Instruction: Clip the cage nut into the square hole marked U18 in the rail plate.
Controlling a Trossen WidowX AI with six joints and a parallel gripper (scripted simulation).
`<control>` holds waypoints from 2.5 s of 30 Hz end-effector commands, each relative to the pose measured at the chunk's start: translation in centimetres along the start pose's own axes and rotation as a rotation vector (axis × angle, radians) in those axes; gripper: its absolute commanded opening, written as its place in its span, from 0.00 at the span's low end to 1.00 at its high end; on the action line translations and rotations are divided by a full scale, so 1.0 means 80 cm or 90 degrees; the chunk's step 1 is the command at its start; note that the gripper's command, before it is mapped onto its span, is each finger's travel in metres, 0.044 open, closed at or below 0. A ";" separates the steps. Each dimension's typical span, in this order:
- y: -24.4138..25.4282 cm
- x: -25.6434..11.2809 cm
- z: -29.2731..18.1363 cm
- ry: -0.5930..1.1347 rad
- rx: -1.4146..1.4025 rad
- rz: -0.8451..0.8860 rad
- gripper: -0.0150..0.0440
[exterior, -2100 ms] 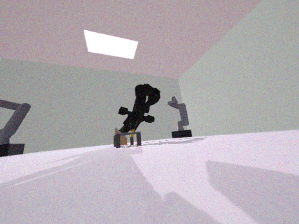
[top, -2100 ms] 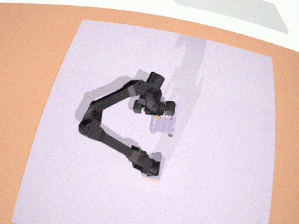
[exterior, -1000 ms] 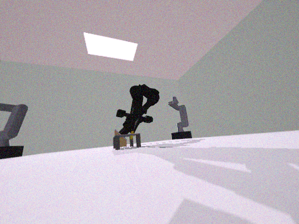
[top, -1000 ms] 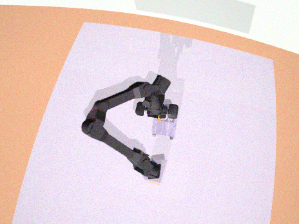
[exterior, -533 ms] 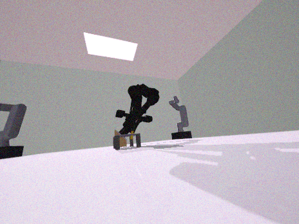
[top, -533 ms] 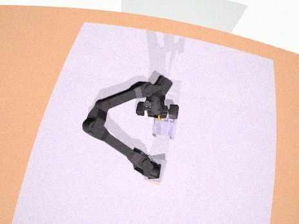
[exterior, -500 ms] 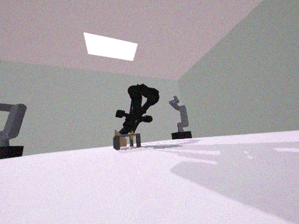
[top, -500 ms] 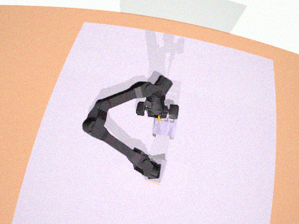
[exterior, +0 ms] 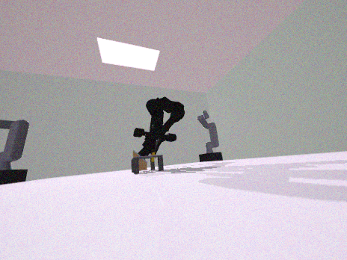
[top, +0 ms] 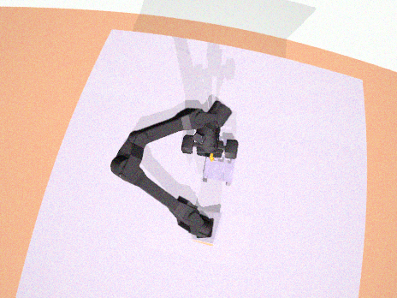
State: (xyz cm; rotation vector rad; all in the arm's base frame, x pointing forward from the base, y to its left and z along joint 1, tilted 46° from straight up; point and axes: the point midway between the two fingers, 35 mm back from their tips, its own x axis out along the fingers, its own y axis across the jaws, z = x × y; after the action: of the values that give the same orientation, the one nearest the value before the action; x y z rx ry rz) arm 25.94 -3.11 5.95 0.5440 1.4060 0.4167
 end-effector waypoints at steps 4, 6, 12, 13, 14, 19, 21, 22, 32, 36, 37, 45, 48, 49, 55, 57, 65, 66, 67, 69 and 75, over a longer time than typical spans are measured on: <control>-0.003 -0.001 0.001 -0.002 0.000 0.016 0.32; -0.003 -0.001 0.001 -0.002 0.000 0.016 0.32; -0.003 -0.001 0.001 -0.002 0.000 0.025 0.32; -0.003 -0.001 0.001 -0.002 0.000 0.027 0.32; -0.004 0.000 0.001 -0.002 0.000 0.029 0.32; -0.005 0.000 0.001 -0.002 -0.001 0.039 0.32; -0.005 0.000 0.001 -0.002 -0.001 0.043 0.32; -0.005 0.000 0.001 -0.002 -0.001 0.045 0.32; -0.004 0.000 0.001 -0.002 -0.001 0.037 0.32; -0.003 0.000 0.002 -0.002 0.000 0.030 0.32; -0.003 0.000 0.002 -0.002 0.000 0.029 0.32; -0.003 0.001 0.001 -0.002 0.000 0.032 0.32; -0.004 0.001 0.001 -0.002 -0.001 0.038 0.32; -0.004 0.001 0.001 -0.002 -0.001 0.040 0.32; -0.005 0.002 0.001 -0.001 -0.001 0.053 0.32; -0.006 0.002 0.001 -0.001 -0.001 0.057 0.32; -0.007 0.003 0.001 -0.002 -0.002 0.074 0.32; -0.007 0.003 0.000 -0.002 -0.002 0.076 0.32; -0.007 0.003 0.000 -0.002 -0.002 0.078 0.32; -0.008 0.003 0.000 -0.002 -0.002 0.082 0.32; -0.008 0.003 0.000 -0.002 -0.002 0.086 0.32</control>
State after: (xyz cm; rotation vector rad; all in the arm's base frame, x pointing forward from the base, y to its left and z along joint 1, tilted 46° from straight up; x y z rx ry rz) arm 25.90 -3.40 5.40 0.6341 1.3741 0.5202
